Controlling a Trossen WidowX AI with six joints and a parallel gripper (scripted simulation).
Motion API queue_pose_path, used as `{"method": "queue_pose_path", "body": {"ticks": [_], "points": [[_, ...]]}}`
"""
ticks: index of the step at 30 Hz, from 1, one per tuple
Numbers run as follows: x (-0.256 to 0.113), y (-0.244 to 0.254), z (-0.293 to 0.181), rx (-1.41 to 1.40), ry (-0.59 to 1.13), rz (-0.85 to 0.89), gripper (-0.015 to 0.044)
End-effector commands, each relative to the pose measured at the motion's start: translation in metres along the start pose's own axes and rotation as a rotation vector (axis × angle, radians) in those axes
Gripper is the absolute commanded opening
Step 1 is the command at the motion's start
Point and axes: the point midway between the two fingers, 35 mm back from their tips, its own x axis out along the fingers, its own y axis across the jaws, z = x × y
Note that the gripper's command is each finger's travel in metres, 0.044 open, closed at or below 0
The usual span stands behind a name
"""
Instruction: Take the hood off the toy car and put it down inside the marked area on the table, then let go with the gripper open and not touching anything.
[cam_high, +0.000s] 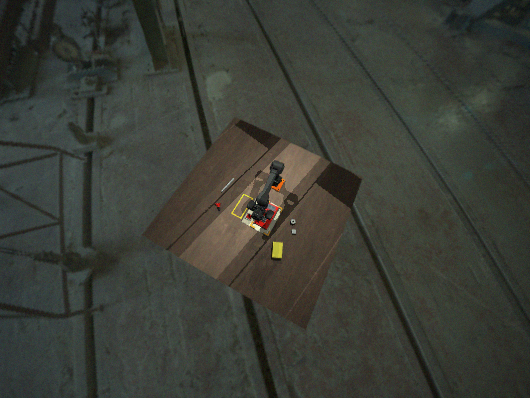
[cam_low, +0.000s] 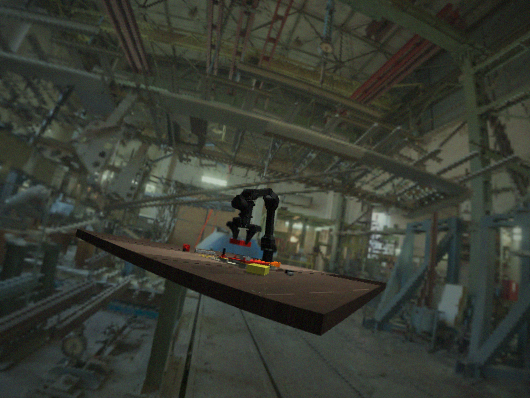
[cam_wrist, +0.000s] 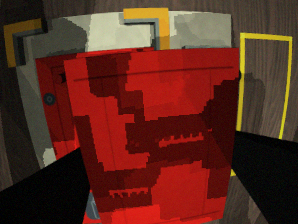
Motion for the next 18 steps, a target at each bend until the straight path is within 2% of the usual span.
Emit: {"method": "queue_pose_path", "body": {"ticks": [1, 18], "points": [[0.0, -0.016, 0.001, -0.003, 0.001, -0.004, 0.0], [-0.003, -0.093, -0.004, 0.013, 0.002, -0.006, 0.0]]}}
